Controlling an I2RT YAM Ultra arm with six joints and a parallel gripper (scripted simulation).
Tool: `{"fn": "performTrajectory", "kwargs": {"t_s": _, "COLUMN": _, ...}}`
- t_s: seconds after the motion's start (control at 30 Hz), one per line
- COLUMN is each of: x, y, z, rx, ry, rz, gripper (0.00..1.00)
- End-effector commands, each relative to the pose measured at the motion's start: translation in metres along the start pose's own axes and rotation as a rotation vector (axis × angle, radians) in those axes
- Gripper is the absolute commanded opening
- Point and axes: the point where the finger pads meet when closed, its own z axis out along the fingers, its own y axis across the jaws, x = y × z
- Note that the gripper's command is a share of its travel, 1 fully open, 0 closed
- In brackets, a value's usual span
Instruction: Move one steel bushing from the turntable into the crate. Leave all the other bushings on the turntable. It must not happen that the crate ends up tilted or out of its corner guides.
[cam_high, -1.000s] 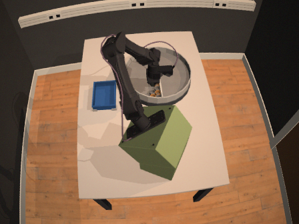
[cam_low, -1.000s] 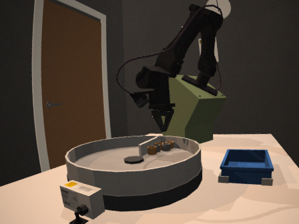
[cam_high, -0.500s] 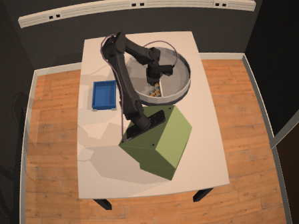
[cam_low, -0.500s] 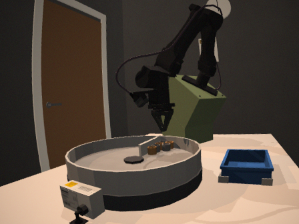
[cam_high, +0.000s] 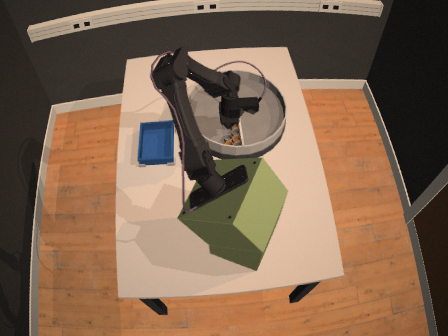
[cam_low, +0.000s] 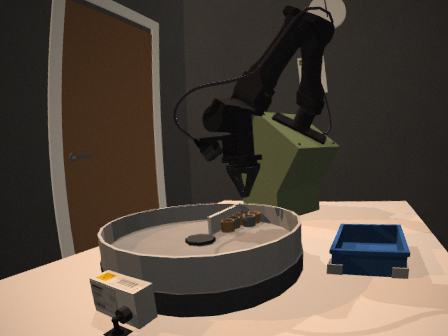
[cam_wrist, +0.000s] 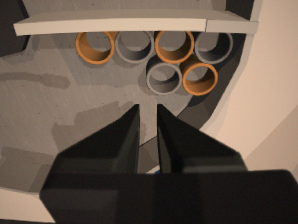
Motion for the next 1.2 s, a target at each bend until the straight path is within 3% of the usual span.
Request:
{"fn": "performTrajectory", "kwargs": {"t_s": 0.0, "x": -0.001, "y": 0.012, "z": -0.007, "rx": -0.020, "ry": -0.021, "rz": -0.011, "gripper": 0.13}}
{"fn": "performTrajectory", "kwargs": {"t_s": 0.53, "x": -0.001, "y": 0.011, "z": -0.006, "rx": -0.020, "ry": -0.021, "rz": -0.011, "gripper": 0.13}}
{"fn": "performTrajectory", "kwargs": {"t_s": 0.6, "x": -0.002, "y": 0.003, "z": 0.007, "rx": -0.002, "ry": -0.016, "rz": -0.003, "gripper": 0.13}}
{"fn": "performTrajectory", "kwargs": {"t_s": 0.67, "x": -0.002, "y": 0.003, "z": 0.007, "rx": -0.002, "ry": -0.016, "rz": -0.003, "gripper": 0.13}}
{"fn": "performTrajectory", "kwargs": {"t_s": 0.87, "x": -0.001, "y": -0.012, "z": 0.030, "rx": 0.022, "ry": -0.012, "rz": 0.013, "gripper": 0.13}}
{"fn": "performTrajectory", "kwargs": {"t_s": 0.93, "x": -0.007, "y": -0.011, "z": 0.027, "rx": 0.011, "ry": -0.017, "rz": 0.029, "gripper": 0.13}}
{"fn": "performTrajectory", "kwargs": {"t_s": 1.0, "x": -0.004, "y": 0.008, "z": 0.017, "rx": -0.031, "ry": -0.024, "rz": 0.000, "gripper": 0.13}}
{"fn": "performTrajectory", "kwargs": {"t_s": 1.17, "x": -0.004, "y": 0.009, "z": 0.017, "rx": -0.033, "ry": -0.025, "rz": -0.004, "gripper": 0.13}}
